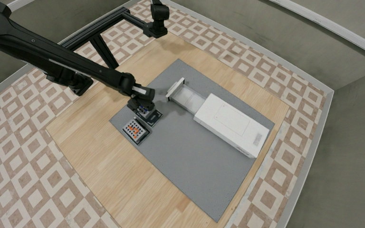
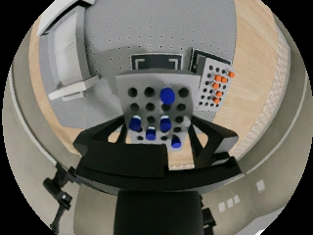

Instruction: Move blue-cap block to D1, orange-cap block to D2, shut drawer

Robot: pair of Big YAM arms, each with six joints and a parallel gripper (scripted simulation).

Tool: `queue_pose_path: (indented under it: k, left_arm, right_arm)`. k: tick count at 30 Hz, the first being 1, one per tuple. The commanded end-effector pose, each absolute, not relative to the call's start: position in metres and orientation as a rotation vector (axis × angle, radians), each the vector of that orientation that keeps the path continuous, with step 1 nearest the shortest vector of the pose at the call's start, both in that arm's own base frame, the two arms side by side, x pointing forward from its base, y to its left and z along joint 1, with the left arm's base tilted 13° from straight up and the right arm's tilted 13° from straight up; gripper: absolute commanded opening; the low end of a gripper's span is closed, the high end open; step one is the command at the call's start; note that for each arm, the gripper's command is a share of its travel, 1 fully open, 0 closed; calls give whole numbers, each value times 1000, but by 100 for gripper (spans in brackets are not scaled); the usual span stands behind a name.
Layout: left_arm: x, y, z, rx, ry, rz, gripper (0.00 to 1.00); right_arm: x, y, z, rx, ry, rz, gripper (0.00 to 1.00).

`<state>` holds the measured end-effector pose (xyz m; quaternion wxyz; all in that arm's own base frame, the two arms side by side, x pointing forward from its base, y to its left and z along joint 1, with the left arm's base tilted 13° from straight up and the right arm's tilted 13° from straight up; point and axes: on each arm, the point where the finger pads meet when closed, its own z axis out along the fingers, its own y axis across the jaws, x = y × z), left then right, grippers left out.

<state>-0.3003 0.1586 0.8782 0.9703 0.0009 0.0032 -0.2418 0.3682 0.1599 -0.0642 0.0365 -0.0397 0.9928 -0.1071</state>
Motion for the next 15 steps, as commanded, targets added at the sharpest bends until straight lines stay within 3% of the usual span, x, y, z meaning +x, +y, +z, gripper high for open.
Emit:
queue_pose_path:
  k: [1,15]
  left_arm:
    - [-279,148,886,12,41,-490,0]
    - [-279,148,886,12,41,-490,0]
  right_arm:
    - [395,180,-36,-143,2980,-265,0]
    - [395,181,-35,-144,2978,-264,0]
